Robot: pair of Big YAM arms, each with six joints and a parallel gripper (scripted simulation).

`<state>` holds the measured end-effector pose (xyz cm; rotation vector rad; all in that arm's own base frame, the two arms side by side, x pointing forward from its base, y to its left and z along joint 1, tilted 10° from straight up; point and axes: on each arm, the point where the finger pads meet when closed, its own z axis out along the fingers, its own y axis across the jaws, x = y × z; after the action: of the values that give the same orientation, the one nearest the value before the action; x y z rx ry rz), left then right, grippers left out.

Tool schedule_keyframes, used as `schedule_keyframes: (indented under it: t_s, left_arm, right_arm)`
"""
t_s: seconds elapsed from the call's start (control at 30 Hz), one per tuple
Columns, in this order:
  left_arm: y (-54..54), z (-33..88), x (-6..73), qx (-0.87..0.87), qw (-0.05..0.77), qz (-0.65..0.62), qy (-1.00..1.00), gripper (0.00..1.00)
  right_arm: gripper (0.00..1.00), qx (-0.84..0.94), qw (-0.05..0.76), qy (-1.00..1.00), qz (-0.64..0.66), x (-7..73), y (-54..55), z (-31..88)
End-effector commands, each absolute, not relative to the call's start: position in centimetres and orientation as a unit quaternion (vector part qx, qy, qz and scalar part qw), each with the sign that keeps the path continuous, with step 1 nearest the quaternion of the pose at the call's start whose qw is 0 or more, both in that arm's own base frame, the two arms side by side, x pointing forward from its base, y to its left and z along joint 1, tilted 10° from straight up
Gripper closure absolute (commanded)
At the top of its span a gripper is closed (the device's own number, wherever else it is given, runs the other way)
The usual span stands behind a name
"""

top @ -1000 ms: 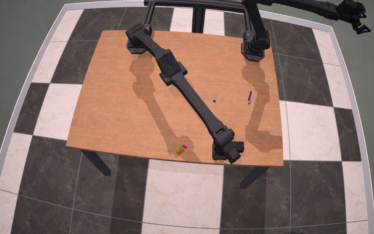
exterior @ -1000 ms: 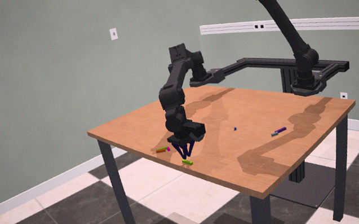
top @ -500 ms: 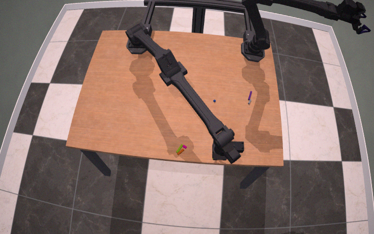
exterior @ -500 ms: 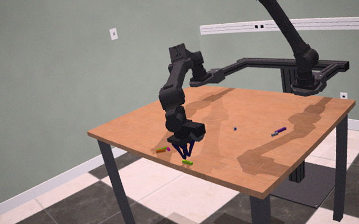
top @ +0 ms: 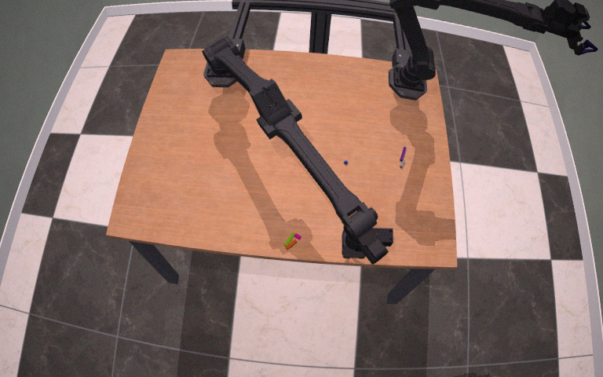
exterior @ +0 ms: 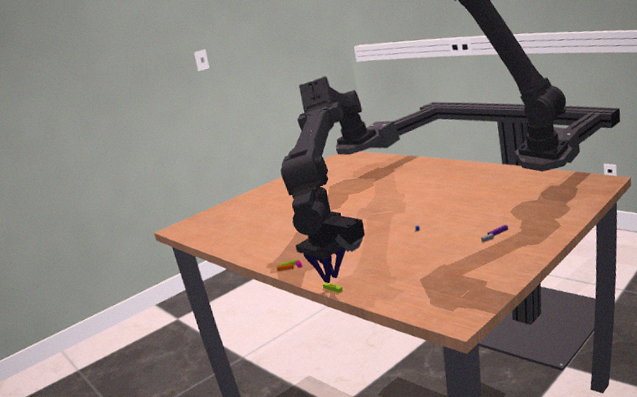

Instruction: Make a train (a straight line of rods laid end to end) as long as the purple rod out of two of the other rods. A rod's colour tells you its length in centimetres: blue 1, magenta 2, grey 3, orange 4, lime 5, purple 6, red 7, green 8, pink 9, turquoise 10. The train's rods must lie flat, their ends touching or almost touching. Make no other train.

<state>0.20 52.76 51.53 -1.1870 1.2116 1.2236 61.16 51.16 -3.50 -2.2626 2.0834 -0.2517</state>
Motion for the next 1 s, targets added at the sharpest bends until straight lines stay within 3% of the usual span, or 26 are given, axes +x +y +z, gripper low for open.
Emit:
schedule_keyframes:
  t_s: [0.0,0.97]
  left_arm:
    - [52.2,53.09,-0.53,-0.488,0.512,0.517,0.482,0.0]
    - [52.2,53.09,-0.53,-0.488,0.512,0.517,0.482,0.0]
  right_arm:
    - [0.77,-0.73,0.048,0.677,-0.082,62.84,51.32,-2.85]
    - [0.77,-0.734,0.049,0.673,-0.081,62.23,52.11,-2.83]
